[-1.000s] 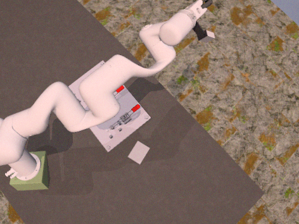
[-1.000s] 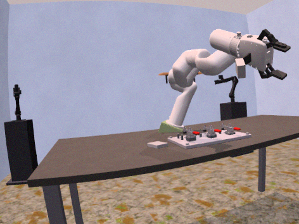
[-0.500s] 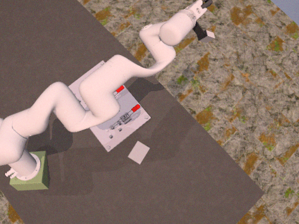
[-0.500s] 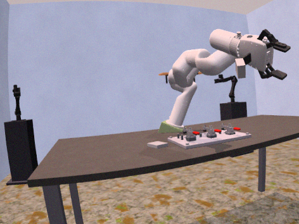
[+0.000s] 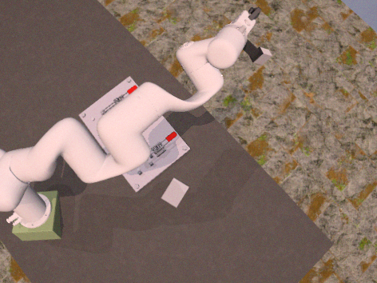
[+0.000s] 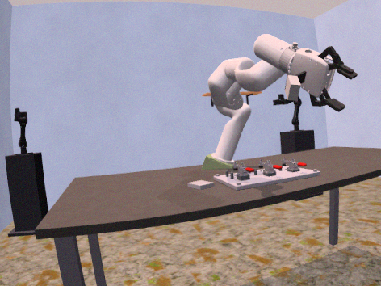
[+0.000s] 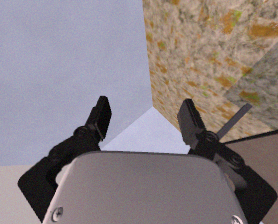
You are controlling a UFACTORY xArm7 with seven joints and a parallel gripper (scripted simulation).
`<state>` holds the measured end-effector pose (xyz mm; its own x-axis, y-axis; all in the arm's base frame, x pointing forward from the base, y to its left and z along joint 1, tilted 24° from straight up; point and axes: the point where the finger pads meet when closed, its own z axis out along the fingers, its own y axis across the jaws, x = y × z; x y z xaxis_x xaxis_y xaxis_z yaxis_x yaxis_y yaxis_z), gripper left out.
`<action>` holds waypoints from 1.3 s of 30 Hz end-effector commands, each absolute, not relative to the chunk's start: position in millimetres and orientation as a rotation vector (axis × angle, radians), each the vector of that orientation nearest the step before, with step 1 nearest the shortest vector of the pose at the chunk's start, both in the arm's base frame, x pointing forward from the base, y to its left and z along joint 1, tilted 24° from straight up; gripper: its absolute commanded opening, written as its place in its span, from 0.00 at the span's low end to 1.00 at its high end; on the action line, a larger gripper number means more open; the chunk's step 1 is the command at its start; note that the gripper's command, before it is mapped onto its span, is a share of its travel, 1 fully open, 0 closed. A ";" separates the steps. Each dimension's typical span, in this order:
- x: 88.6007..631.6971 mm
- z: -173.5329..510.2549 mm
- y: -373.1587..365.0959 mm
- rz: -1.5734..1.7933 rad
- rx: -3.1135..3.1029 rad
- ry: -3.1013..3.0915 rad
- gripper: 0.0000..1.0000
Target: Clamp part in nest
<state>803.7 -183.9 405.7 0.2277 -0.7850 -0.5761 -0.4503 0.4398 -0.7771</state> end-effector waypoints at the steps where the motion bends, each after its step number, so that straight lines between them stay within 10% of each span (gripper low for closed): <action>1: 762.6 394.4 -178.0 -0.330 -1.341 1.325 1.00; 39: 671.3 378.8 -158.4 -0.353 -1.682 1.098 1.00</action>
<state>674.8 -157.9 376.2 0.5328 -0.7982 -0.2812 -0.4968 -0.0261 -0.8674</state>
